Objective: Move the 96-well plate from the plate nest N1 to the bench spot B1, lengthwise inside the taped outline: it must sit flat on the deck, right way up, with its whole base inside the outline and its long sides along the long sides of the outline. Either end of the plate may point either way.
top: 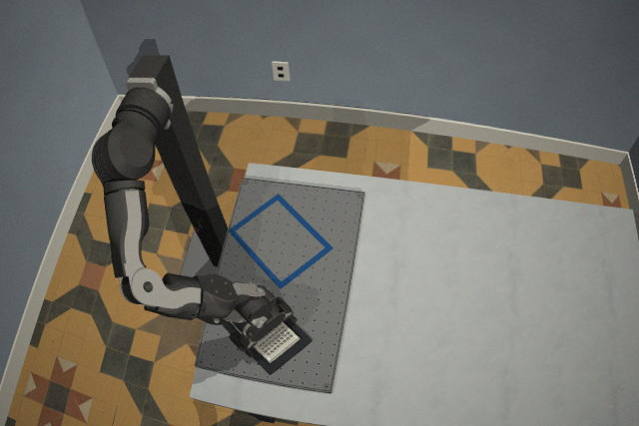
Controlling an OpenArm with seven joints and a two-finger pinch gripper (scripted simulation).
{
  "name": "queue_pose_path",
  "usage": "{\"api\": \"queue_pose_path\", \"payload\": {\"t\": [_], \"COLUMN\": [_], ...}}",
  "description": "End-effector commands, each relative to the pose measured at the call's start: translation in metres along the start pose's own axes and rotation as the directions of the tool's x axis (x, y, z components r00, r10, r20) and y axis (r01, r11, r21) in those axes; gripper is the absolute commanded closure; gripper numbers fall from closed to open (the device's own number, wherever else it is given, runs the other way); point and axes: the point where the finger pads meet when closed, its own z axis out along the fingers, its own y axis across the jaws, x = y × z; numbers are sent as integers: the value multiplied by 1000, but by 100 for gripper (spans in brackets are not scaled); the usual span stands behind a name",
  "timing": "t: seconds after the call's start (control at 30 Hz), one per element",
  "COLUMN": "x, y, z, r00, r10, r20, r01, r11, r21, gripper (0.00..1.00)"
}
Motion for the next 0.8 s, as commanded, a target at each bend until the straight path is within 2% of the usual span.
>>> {"api": "queue_pose_path", "payload": {"t": [0.0, 0.17, 0.57, 0.77], "x": [-1, 4, 4, 0], "y": [0, -3, -3, 0], "z": [-1, 1, 1, -2], "r00": [1000, 1000, 1000, 1000], "r10": [-1, -2, -2, -1], "r20": [0, -3, -3, 0], "r01": [1, 2, 2, 1], "r11": [1000, 1000, 1000, 1000], "r21": [3, 9, 9, 3], "gripper": [23, 23, 23, 23]}}
